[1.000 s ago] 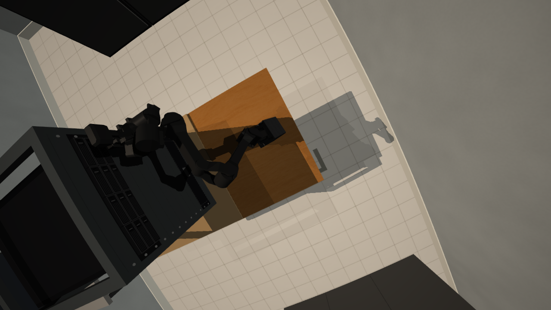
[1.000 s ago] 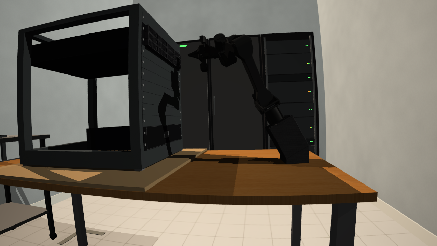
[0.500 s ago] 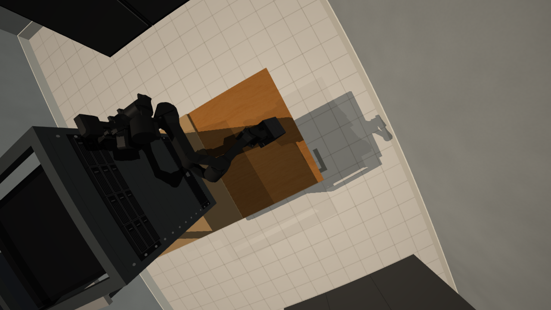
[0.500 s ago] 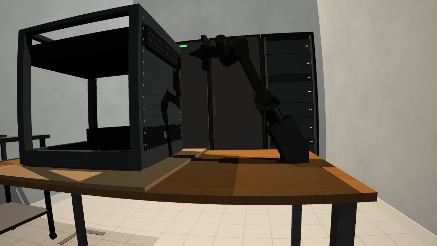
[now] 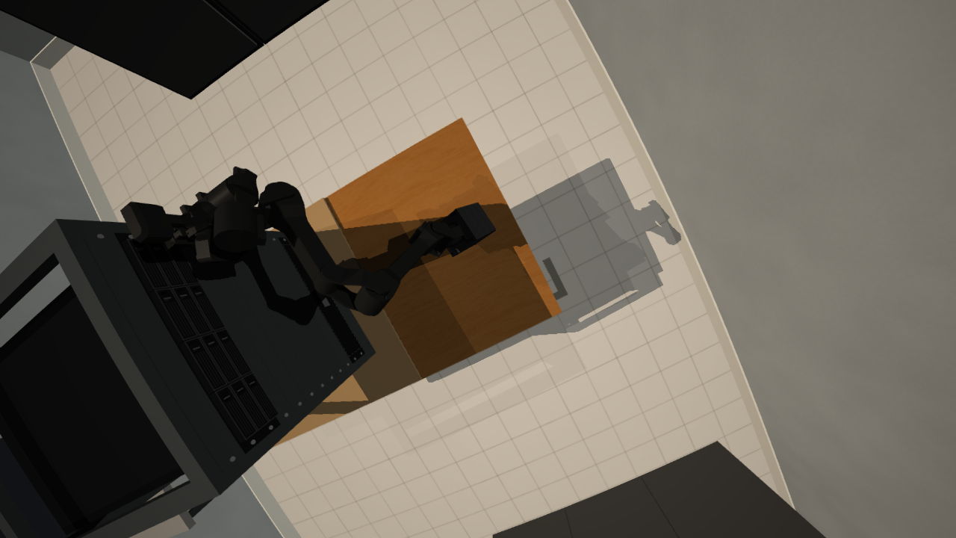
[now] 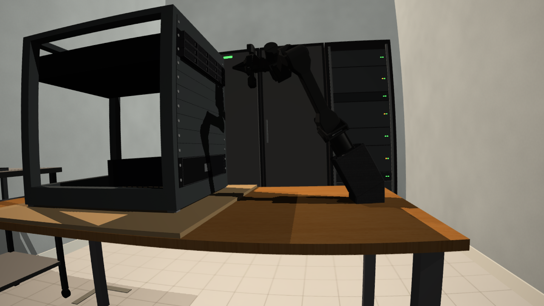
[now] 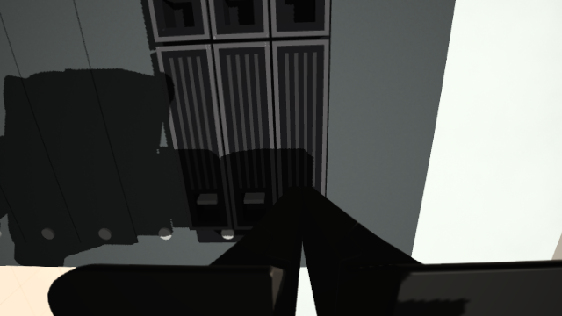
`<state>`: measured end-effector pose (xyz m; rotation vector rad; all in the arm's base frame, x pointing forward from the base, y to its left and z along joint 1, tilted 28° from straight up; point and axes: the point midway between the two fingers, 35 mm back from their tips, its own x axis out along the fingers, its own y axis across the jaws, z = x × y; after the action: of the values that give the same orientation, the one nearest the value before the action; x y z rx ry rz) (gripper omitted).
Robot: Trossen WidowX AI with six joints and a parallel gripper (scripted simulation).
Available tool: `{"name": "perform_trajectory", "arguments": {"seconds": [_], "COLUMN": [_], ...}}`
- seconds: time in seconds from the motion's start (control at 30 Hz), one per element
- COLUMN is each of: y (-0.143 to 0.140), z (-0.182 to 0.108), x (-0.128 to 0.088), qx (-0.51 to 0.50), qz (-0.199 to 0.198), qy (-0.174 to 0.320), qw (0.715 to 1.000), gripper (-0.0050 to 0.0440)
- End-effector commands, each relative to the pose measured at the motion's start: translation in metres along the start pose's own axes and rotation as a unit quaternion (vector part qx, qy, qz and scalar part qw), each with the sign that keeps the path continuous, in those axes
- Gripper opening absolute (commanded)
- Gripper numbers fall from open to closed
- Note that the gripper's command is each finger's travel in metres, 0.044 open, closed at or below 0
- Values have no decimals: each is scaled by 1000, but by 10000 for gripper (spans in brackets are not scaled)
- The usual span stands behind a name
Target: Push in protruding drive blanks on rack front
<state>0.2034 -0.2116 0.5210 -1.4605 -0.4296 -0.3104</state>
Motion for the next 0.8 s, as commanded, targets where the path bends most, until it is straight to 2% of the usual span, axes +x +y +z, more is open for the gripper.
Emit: {"name": "perform_trajectory", "arguments": {"seconds": [0.0,0.77], "y": [-7,-11], "z": [5,7], "x": [3,11], "qx": [-11,-11], "qz": [-4,-4], "qy": [-4,-4], "qw": [1000,1000], "gripper": [-50,-50]}}
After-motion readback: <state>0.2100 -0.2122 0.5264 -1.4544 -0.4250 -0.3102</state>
